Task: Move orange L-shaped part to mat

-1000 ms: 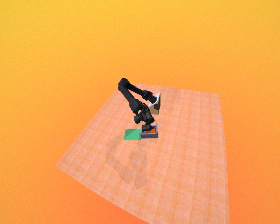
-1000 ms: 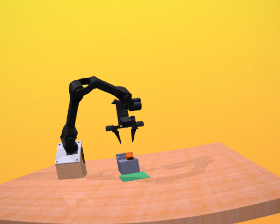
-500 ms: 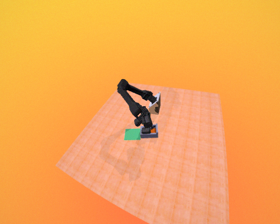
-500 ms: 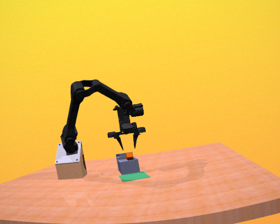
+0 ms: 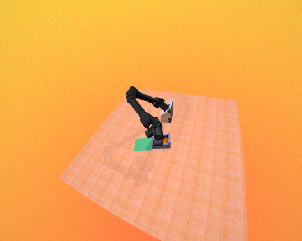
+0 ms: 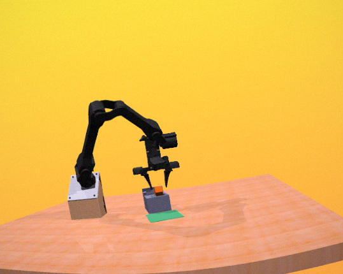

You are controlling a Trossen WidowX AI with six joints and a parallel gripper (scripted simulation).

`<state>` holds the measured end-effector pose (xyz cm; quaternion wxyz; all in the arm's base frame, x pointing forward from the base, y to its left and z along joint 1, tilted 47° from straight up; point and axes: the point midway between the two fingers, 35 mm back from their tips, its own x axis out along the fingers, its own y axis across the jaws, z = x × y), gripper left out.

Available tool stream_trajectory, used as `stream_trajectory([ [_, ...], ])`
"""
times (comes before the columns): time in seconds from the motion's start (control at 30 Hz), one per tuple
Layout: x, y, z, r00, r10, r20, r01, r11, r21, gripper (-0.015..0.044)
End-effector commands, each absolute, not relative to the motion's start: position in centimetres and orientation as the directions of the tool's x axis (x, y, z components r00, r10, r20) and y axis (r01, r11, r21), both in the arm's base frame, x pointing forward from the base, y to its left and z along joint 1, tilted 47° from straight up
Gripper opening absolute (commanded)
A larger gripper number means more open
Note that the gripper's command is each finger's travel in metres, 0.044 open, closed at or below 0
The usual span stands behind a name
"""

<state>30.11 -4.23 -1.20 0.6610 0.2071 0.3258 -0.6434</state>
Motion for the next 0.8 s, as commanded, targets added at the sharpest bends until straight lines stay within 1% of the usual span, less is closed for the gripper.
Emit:
stream_trajectory([
  [0.0, 29.8, -4.7, -1.7, -0.045, -0.721, -0.691, 0.984, 0.088, -0.156, 0.0280],
  [0.33, 29.6, -5.7, -2.6, -0.045, -0.722, -0.690, 0.984, 0.088, -0.157, 0.0280],
  [0.43, 29.9, -5.5, -2.3, -0.042, -0.717, -0.695, 0.986, 0.085, -0.147, 0.0201],
  [0.77, 29.9, -5.5, -2.3, -0.042, -0.717, -0.695, 0.986, 0.085, -0.147, 0.0135],
])
